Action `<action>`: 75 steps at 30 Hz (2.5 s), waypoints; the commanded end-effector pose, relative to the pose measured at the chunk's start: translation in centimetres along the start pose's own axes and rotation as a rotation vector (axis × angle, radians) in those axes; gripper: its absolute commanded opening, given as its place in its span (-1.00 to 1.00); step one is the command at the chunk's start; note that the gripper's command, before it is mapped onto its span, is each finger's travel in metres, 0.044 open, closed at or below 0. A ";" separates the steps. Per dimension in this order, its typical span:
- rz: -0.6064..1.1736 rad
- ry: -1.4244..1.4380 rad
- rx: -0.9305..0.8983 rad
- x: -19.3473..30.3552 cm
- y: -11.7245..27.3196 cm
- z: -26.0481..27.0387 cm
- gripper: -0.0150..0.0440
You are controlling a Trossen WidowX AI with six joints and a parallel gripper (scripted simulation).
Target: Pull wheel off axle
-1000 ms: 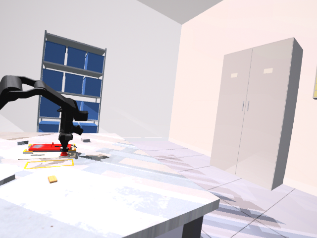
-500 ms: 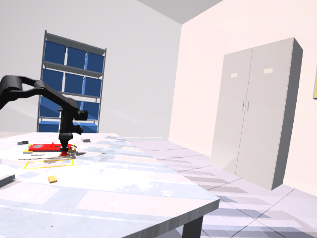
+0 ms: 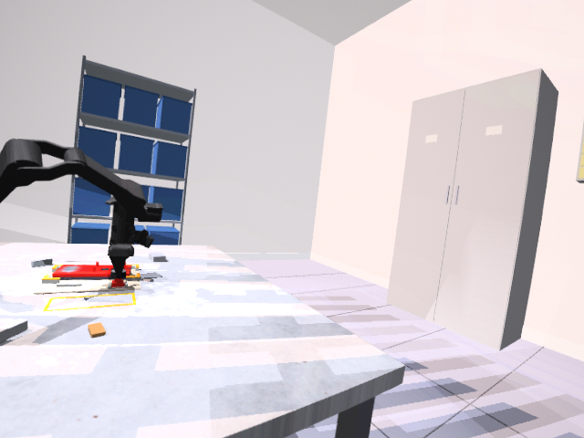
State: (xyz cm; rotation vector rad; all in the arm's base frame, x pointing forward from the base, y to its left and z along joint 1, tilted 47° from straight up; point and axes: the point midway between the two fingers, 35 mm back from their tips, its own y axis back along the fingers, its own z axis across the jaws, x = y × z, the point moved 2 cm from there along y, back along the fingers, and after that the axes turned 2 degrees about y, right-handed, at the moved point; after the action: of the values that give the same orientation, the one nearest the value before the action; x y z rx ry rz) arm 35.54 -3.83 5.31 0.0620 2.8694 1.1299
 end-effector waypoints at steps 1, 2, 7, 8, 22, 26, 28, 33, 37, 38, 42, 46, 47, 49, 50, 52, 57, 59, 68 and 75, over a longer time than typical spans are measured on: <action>-0.009 0.003 -0.003 -0.1 0.7 0.1 -0.49; -0.009 0.003 -0.003 -0.1 0.7 0.1 -0.49; -0.009 0.004 -0.003 -0.1 0.9 0.1 -0.49; -0.009 0.004 -0.003 -0.1 0.9 0.1 -0.49; -0.009 0.005 -0.002 -0.1 1.4 0.1 -0.49; -0.009 0.006 -0.002 -0.1 1.5 0.1 -0.49; -0.009 0.006 -0.002 -0.1 1.6 0.1 -0.49; -0.009 0.006 -0.002 -0.1 1.8 0.1 -0.49; -0.009 0.007 -0.001 -0.1 1.9 0.1 -0.49; -0.009 0.007 -0.001 -0.1 1.9 0.1 -0.49; -0.010 0.007 -0.001 -0.1 2.1 0.1 -0.49; -0.010 0.007 -0.001 -0.1 2.2 0.1 -0.49; -0.010 0.007 -0.001 -0.1 2.2 0.1 -0.49; -0.010 0.008 -0.001 -0.1 2.3 0.1 -0.49; -0.010 0.008 -0.001 -0.1 2.3 0.1 -0.49; -0.010 0.008 -0.001 -0.1 2.4 0.1 -0.49; -0.010 0.008 0.000 0.0 2.5 0.1 -0.49; -0.010 0.009 0.000 0.0 2.6 0.1 -0.49; -0.010 0.009 0.000 0.0 2.9 0.1 -0.49; -0.010 0.010 0.001 0.0 3.1 0.1 -0.49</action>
State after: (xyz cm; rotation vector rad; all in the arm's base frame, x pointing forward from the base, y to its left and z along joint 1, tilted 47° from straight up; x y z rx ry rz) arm 35.49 -1.59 7.19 0.0395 2.8877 1.1247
